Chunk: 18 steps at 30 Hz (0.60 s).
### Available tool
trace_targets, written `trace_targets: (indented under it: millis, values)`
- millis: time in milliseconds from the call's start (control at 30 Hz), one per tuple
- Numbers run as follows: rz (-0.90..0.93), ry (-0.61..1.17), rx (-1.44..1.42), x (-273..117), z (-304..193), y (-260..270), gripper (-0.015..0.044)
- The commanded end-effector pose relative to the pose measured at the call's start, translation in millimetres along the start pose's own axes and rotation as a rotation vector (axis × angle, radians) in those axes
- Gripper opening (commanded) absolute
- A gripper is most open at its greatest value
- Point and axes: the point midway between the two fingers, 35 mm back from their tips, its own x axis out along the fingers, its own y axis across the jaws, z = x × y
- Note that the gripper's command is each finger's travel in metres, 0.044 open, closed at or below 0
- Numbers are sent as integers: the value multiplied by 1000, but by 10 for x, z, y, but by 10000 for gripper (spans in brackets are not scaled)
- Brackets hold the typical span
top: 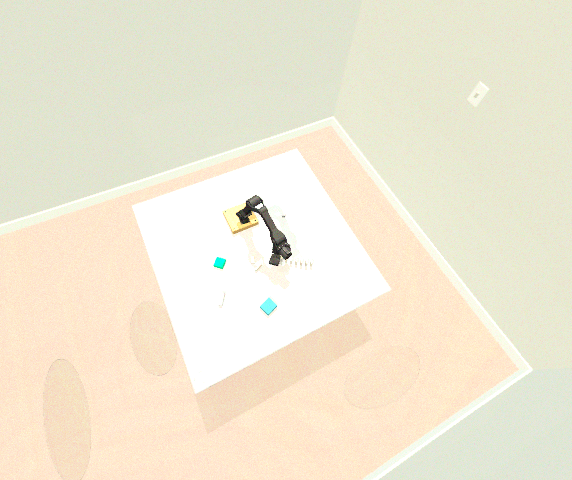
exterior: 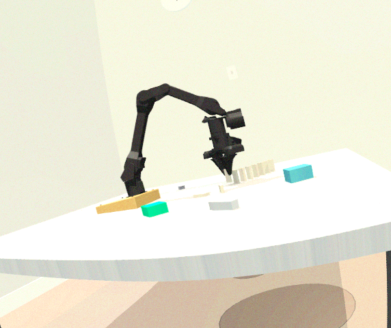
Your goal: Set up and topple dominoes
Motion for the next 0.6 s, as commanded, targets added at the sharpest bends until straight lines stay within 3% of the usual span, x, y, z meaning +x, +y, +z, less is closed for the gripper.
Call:
trace_targets:
  millis: [0, 333, 567]
  values:
    - [1, 7, 1, 87, -16, 7, 107]
    - [1, 7, 1, 87, -16, 7, 107]
    - [1, 7, 1, 87, -16, 7, 291]
